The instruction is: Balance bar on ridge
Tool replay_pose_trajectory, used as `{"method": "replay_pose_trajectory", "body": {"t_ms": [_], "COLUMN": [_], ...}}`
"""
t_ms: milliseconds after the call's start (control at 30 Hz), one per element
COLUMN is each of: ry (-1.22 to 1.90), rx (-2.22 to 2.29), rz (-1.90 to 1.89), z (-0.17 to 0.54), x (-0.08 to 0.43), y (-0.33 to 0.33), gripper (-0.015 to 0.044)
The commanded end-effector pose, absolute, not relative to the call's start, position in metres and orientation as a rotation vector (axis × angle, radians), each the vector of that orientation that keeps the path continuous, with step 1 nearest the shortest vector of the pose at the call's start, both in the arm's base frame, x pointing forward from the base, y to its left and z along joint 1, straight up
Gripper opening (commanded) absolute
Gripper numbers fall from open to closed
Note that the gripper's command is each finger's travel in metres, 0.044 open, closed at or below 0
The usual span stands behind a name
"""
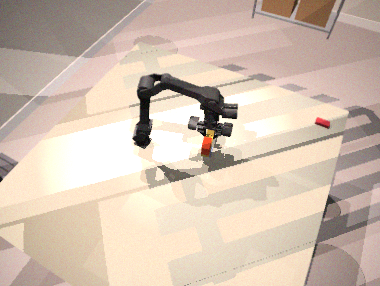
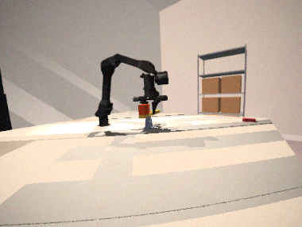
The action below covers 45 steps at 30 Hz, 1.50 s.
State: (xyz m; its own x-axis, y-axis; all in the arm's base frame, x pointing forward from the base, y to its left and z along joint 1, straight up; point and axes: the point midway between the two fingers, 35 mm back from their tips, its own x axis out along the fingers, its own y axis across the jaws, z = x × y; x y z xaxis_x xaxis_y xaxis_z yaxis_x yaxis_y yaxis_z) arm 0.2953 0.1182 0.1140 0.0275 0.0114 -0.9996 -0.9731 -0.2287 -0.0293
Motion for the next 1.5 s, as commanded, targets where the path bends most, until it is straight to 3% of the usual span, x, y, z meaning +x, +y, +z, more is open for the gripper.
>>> {"method": "replay_pose_trajectory", "body": {"t_ms": [0, 1133, 1467], "ry": [1.064, 1.064, 1.064], "rx": [-1.384, -1.384, -1.384], "rz": [1.359, 1.359, 1.359], "z": [0.1139, 0.1139, 0.1139], "x": [0.2952, 0.2952, 0.2952], "y": [0.1181, 0.1181, 0.1181], "gripper": [0.0169, 0.0185, 0.044]}}
